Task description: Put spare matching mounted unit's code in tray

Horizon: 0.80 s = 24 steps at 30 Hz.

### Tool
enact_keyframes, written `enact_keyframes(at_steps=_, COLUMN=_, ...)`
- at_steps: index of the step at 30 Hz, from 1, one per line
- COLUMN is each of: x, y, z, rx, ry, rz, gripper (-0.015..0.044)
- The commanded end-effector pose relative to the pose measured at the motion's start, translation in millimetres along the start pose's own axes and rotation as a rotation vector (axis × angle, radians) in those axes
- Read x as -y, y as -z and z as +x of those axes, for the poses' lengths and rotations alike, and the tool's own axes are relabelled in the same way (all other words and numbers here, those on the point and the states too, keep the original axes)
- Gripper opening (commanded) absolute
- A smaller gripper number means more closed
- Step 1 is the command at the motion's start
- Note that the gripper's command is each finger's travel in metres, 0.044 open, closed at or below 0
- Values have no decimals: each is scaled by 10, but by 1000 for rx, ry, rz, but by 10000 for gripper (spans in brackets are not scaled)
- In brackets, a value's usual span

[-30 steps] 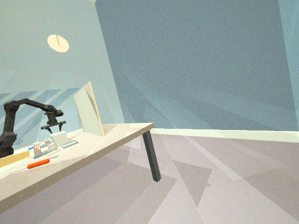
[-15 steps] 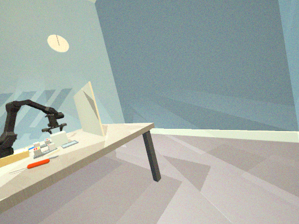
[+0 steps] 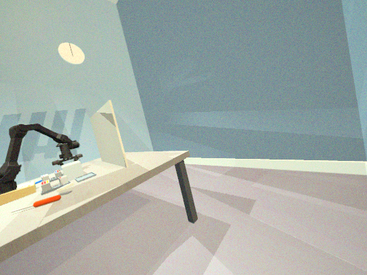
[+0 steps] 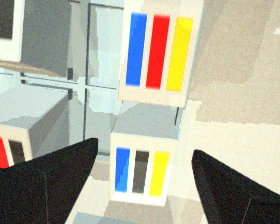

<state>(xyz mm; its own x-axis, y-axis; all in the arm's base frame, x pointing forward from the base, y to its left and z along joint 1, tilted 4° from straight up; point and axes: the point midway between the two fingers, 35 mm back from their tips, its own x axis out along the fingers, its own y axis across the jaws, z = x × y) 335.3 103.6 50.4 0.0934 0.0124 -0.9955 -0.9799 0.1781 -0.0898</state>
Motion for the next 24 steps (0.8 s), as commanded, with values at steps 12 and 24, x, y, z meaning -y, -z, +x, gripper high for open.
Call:
enact_keyframes(at_steps=12, x=-27, y=24, z=212, rx=-6, ry=-2, rz=-4, gripper=300)
enact_keyframes(at_steps=24, x=-27, y=16, z=203, rx=-2, ry=-3, rz=0, gripper=155)
